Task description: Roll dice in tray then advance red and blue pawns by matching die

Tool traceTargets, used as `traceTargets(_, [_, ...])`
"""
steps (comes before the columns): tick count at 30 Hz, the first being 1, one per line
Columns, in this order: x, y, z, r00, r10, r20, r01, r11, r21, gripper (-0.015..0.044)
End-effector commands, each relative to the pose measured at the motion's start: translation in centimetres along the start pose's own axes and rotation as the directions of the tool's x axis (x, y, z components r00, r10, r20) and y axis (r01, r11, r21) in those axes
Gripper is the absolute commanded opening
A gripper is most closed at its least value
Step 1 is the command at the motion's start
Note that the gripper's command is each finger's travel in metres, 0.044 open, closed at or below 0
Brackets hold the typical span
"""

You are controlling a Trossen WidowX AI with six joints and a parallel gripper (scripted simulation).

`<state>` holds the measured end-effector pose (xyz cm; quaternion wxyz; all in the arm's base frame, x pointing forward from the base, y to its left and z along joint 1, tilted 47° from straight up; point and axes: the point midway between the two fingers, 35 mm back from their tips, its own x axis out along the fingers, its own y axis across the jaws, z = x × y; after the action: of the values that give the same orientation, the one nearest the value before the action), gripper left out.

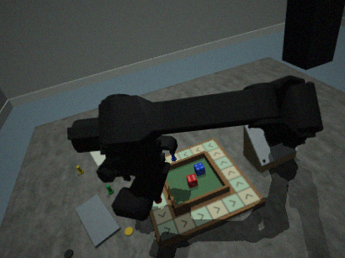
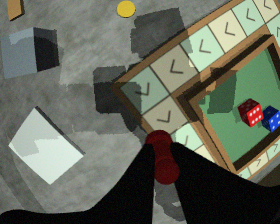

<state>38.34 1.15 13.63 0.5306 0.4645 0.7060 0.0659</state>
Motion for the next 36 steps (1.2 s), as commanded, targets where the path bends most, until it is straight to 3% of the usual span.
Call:
traceTargets(1, [-0.6,-0.1,-0.3,1.000,-0.005,-0.005,0.005,1.000,-0.008,0.0000])
traceTargets(18, [0.0,-3.9,-3.1,1.000,-0.008,-0.003,0.006,0.928,-0.374,0.0000])
traceTargets(36, [1.5,-8.4,-6.8,1.000,-0.010,-0.004,0.004,0.699,-0.715,0.0000])
